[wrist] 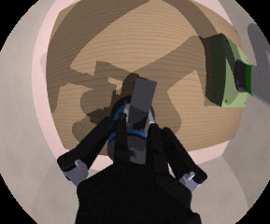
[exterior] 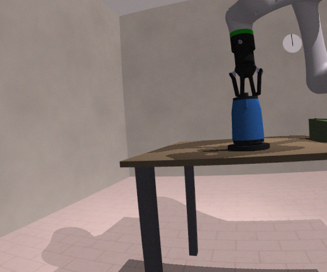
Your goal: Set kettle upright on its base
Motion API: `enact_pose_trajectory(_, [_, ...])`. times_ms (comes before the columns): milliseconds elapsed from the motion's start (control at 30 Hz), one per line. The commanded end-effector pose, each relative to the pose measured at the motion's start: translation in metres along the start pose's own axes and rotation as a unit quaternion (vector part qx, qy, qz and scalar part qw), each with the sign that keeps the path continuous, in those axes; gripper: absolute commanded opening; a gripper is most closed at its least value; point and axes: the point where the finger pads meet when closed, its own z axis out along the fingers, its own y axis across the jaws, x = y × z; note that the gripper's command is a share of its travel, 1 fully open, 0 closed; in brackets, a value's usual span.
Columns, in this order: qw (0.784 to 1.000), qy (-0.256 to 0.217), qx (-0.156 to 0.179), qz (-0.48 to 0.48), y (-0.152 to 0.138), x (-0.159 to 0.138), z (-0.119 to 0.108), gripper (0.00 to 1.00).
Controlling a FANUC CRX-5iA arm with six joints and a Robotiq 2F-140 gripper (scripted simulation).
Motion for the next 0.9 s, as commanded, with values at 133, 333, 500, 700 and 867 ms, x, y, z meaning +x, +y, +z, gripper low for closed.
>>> enact_pose_trajectory(133, [1.0,0.0,0.0,0.0,-0.0002,-0.0001,-0.0002,0.0])
enact_pose_trajectory(333, [1.0,0.0,0.0,0.0,-0.0002,-0.0001,0.0004,0.0])
enact_pose_trajectory(500, [1.0,0.0,0.0,0.0,-0.0002,-0.0001,0.0017,0.0])
enact_pose_trajectory(700, [1.0,0.0,0.0,0.0,-0.0002,-0.0001,0.0028,0.0])
enact_pose_trajectory(867, [1.0,0.0,0.0,0.0,-0.0002,-0.0001,0.0028,0.0])
